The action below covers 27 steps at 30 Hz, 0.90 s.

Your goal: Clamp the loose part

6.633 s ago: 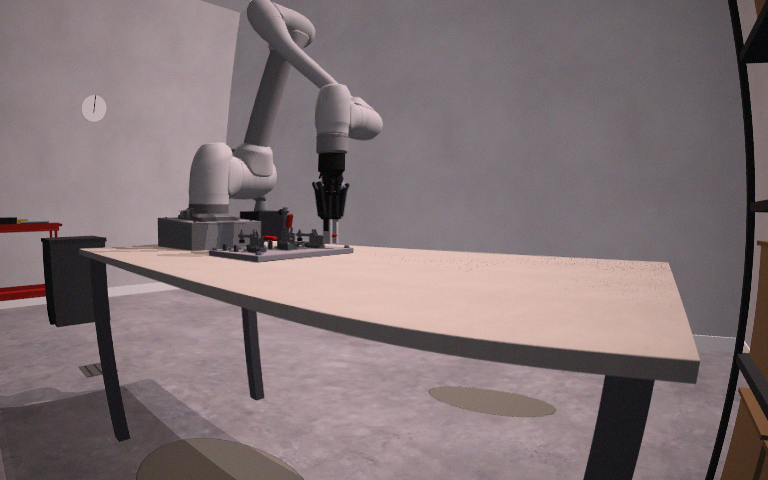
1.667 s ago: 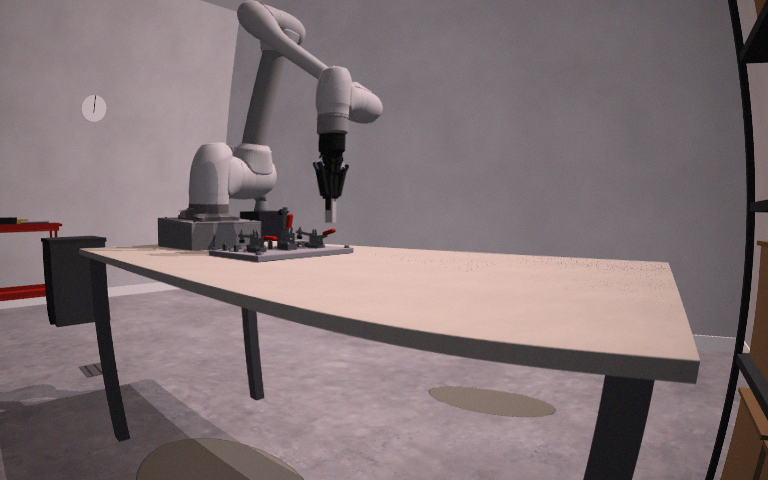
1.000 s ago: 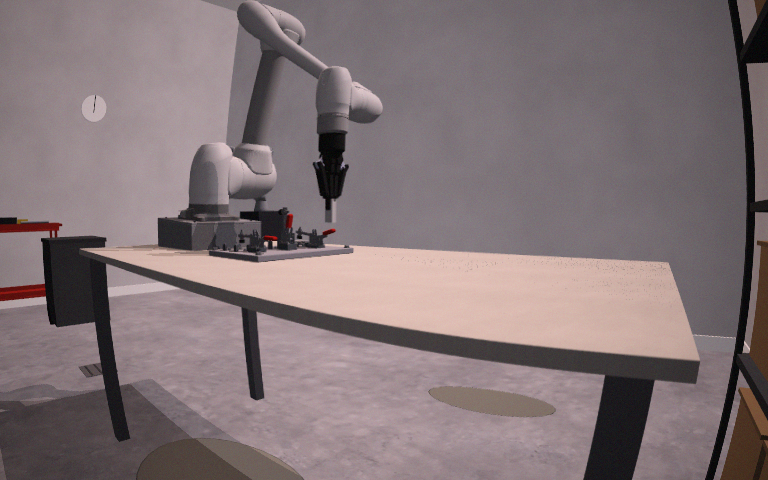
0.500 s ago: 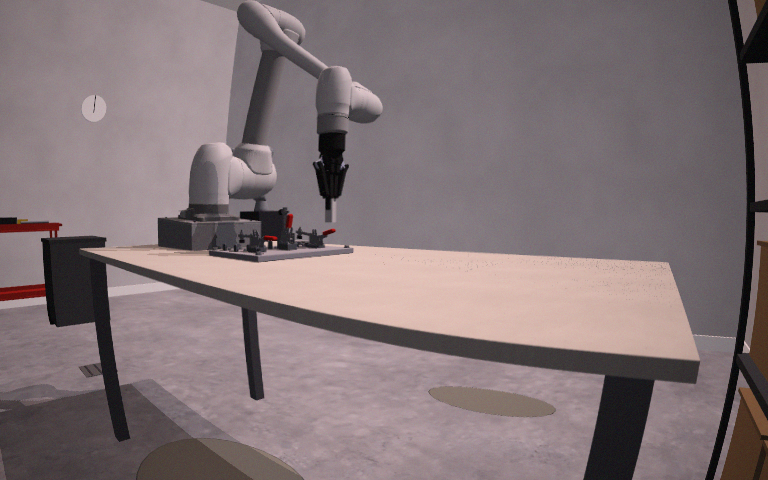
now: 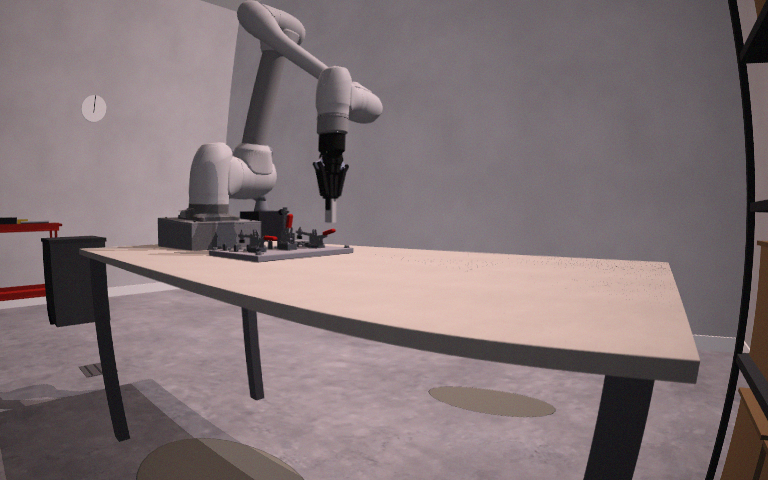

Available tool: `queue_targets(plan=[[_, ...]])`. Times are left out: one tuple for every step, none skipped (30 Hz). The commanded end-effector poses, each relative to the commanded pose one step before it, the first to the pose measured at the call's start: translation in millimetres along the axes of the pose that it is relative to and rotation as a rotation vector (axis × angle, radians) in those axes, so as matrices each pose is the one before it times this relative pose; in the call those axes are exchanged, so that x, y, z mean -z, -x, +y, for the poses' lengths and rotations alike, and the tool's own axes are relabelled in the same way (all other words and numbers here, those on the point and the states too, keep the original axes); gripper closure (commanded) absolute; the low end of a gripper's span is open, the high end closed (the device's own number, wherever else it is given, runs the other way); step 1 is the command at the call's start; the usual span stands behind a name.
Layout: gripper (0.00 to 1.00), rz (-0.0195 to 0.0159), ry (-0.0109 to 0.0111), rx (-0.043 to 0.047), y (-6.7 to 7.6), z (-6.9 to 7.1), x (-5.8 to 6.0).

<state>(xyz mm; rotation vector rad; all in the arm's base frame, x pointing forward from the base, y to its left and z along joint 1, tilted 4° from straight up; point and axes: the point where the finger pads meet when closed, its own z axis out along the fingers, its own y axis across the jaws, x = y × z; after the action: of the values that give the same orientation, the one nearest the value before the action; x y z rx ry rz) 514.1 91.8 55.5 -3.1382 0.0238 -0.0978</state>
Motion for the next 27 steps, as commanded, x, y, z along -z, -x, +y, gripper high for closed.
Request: queue_targets(plan=[[0.90,0.00007,-0.00019,0.00002,0.00,-0.04,-0.60],[0.90,0.00000,0.00000,0.00000,0.00,0.00,0.00],[0.90,0.00000,0.00000,0.00000,0.00,0.00,-0.82],[0.90,0.00000,0.00000,0.00000,0.00,0.00,-1.05],[0.90,0.00000,0.00000,0.00000,0.00,0.00,-1.25],[0.90,0.00000,0.00000,0.00000,0.00,0.00,-1.37],[0.90,0.00000,0.00000,0.00000,0.00,-0.01,-1.44],[0.90,0.00000,0.00000,0.00000,0.00,0.00,-1.44],[0.90,0.00000,0.00000,0.00000,0.00,0.00,-1.36],[0.90,0.00000,0.00000,0.00000,0.00,0.00,-1.22],[0.90,0.00000,0.00000,0.00000,0.00,0.00,-1.03],[0.90,0.00000,0.00000,0.00000,0.00,0.00,-0.81],[0.90,0.00000,0.00000,0.00000,0.00,0.00,-0.56],[0.90,0.00000,0.00000,0.00000,0.00,0.00,-0.33],[0.90,0.00000,0.00000,0.00000,0.00,0.00,-0.14],[0.90,0.00000,0.00000,0.00000,0.00,0.00,-0.02],[0.90,0.00000,0.00000,0.00000,0.00,0.00,0.00],[0.90,0.00000,0.00000,0.00000,0.00,0.00,0.00],[0.90,0.00000,0.00000,0.00000,0.00,0.00,0.00],[0.90,0.00000,0.00000,0.00000,0.00,0.00,0.00],[0.90,0.00000,0.00000,0.00000,0.00,0.00,0.00],[0.90,0.00000,0.00000,0.00000,0.00,0.00,0.00],[0.90,0.00000,0.00000,0.00000,0.00,0.00,0.00],[0.90,0.00000,0.00000,0.00000,0.00,0.00,0.00],[0.90,0.00000,0.00000,0.00000,0.00,0.00,0.00],[0.90,0.00000,0.00000,0.00000,0.00,0.00,0.00],[0.90,0.00000,0.00000,0.00000,0.00,0.00,0.00]])
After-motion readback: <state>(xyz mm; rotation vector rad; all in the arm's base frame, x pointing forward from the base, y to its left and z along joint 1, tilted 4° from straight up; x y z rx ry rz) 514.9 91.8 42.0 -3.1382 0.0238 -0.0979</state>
